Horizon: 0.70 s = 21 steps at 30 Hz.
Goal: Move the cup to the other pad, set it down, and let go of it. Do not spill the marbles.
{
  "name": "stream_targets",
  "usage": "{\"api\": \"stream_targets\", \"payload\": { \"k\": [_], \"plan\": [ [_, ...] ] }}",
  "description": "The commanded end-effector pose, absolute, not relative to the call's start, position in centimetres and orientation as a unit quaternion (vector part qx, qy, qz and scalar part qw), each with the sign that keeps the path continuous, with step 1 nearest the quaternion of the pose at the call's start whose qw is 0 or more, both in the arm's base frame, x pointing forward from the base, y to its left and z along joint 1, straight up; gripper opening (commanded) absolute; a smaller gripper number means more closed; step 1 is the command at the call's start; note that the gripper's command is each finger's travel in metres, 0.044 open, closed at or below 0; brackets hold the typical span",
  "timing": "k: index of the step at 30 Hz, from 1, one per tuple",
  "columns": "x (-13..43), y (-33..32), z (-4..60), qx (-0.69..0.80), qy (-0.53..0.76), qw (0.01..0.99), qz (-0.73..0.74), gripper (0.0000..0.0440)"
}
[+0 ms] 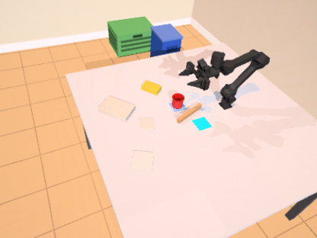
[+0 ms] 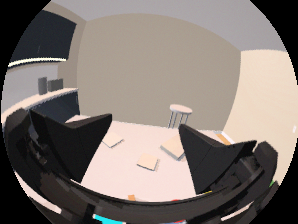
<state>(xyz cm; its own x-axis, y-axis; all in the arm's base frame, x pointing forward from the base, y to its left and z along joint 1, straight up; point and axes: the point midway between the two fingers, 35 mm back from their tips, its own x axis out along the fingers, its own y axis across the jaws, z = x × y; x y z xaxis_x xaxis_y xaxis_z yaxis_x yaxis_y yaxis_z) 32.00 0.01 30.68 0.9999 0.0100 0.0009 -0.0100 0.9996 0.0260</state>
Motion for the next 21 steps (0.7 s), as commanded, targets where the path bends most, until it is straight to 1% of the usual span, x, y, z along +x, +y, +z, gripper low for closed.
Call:
{"api": "stream_targets", "payload": {
  "k": [1,13,14,16,21],
  "plan": [
    [32.0,-0.1,30.6,0.013,0.002,1.0,0.002,0.0374],
    [32.1,-0.2,29.2,0.019,0.061,0.998,-0.017,0.0062],
    [32.2,-0.2,29.0,0.019,0.069,0.997,-0.017,0.0047],
    [32.3,0.0,28.7,0.021,0.083,0.996,-0.016,0.0043],
    [32.5,0.5,28.1,0.028,0.119,0.992,-0.012,0.0056]
  ]
}}
